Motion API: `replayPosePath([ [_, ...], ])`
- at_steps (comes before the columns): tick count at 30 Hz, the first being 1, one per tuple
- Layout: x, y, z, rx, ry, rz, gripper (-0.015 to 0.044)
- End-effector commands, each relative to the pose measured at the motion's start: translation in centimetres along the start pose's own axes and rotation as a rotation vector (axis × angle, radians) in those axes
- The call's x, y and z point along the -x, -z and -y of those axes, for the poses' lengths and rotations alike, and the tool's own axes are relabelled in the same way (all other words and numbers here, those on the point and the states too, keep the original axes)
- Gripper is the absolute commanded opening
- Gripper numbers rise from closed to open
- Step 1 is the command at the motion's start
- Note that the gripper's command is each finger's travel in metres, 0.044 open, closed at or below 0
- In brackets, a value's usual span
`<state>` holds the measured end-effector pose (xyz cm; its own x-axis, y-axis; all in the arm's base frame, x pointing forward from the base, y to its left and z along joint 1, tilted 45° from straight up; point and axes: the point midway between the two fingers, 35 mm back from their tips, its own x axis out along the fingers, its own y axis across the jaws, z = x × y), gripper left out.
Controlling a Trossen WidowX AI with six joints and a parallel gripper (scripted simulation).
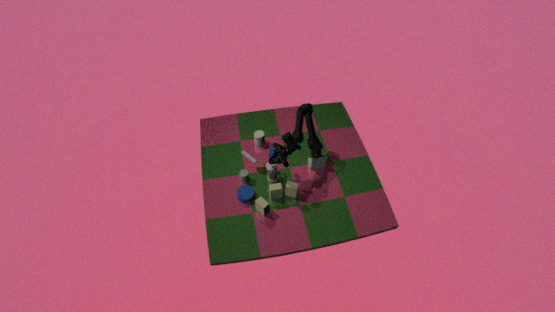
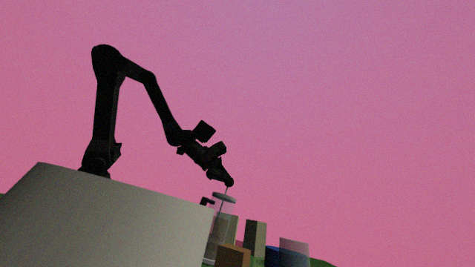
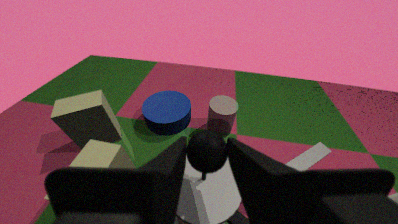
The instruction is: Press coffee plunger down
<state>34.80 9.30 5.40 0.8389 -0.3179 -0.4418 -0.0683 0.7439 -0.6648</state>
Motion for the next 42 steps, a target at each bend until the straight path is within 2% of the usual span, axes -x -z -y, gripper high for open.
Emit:
replayPosePath([
  [1, -0.73, 1.55, 0.04, 0.029, 0.005, -0.040, 0.0131],
  [42, -0.73, 0.87, -0.19, 0.017, 0.001, -0.025, 0.0131],
])
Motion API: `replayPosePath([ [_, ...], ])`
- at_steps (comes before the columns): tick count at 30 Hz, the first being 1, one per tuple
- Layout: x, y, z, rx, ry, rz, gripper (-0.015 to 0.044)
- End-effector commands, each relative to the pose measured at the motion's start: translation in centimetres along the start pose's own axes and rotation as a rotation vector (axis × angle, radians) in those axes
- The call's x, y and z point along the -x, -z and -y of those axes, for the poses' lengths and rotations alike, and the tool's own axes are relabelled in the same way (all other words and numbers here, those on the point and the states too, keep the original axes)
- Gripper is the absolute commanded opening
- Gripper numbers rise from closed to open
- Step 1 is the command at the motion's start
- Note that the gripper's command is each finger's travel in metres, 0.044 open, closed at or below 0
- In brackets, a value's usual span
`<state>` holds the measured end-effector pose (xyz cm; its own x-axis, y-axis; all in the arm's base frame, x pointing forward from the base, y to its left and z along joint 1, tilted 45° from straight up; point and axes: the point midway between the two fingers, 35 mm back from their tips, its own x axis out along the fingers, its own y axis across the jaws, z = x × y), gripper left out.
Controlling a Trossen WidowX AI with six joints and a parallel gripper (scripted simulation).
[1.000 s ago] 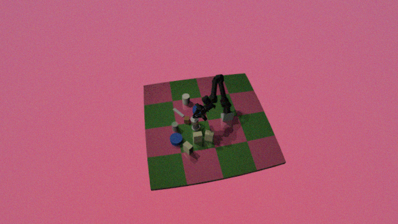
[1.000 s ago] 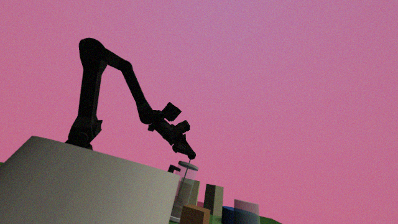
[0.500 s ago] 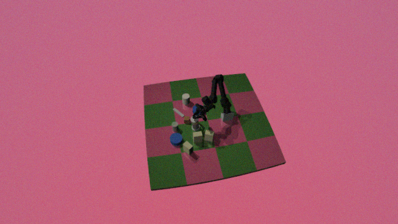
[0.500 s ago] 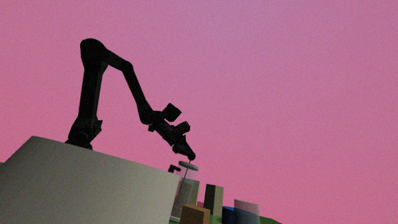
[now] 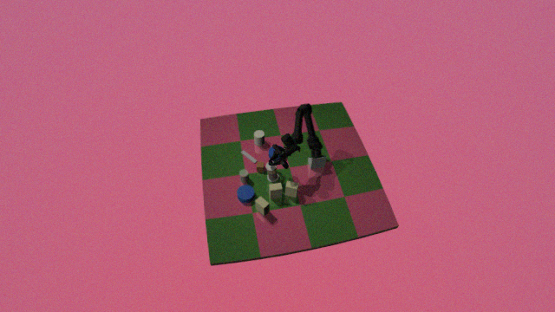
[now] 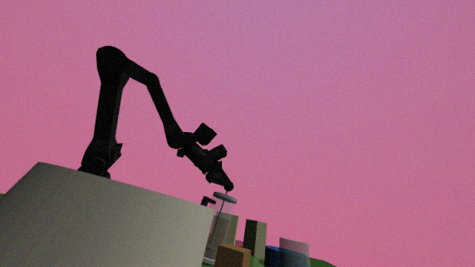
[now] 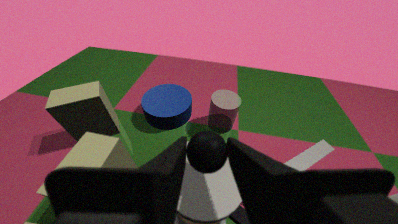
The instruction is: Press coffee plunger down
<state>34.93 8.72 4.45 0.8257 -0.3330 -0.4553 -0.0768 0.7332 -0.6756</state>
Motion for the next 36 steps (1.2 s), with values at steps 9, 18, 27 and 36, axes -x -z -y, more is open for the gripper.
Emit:
replayPosePath([
  [9, 0.0, 0.0, 0.0, 0.000, -0.001, -0.001, 0.0341],
  [18, 0.3, -0.5, -0.1, 0.000, -0.002, -0.004, 0.0440],
  [27, 5.5, -5.9, 0.2, 0.009, 0.002, -0.018, 0.0440],
  [36, 5.5, -5.8, 0.2, 0.009, 0.002, -0.018, 0.0440],
])
